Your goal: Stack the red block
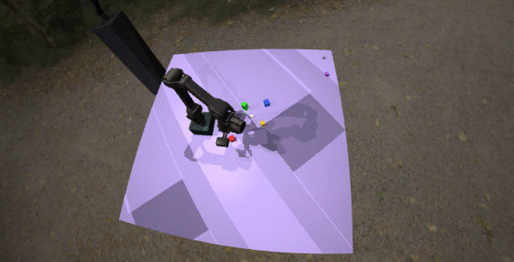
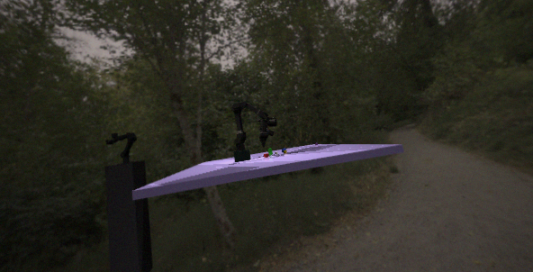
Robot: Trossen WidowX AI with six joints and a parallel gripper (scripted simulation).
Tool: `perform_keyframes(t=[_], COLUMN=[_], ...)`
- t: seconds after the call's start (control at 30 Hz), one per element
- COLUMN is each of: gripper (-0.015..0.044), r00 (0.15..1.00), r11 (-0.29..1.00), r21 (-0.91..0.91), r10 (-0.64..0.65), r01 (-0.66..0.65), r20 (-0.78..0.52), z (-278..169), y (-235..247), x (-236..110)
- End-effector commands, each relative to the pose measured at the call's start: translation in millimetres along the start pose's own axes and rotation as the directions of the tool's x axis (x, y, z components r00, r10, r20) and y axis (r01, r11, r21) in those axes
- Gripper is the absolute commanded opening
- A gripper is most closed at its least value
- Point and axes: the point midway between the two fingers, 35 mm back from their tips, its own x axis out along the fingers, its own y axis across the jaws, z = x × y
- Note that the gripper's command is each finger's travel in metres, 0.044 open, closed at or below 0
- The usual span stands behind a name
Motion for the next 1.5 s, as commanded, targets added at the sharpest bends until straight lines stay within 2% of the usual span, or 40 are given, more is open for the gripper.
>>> perform_keyframes(t=[0.0, 0.17, 0.27, 0.57, 0.83, 1.47], gripper=[0.0440, 0.0440, 0.0440, 0.0440, 0.0440, 0.0440], r00=[0.997, 0.987, 0.982, 0.982, 0.982, 0.982], r11=[0.983, 0.921, 0.895, 0.895, 0.895, 0.895], r21=[-0.181, -0.388, -0.446, -0.446, -0.446, -0.446], r10=[0.043, 0.088, 0.100, 0.101, 0.101, 0.101], r01=[-0.031, -0.029, -0.020, -0.020, -0.020, -0.020], r20=[0.064, 0.136, 0.157, 0.157, 0.157, 0.157], z=[1.8, 3.9, 4.6, 3.6, 11.2, 14.9], y=[3.0, 6.1, 6.9, 9.6, 11.9, 14.1], x=[-1.2, -3.0, -3.7, -1.9, 36.8, 58.0])
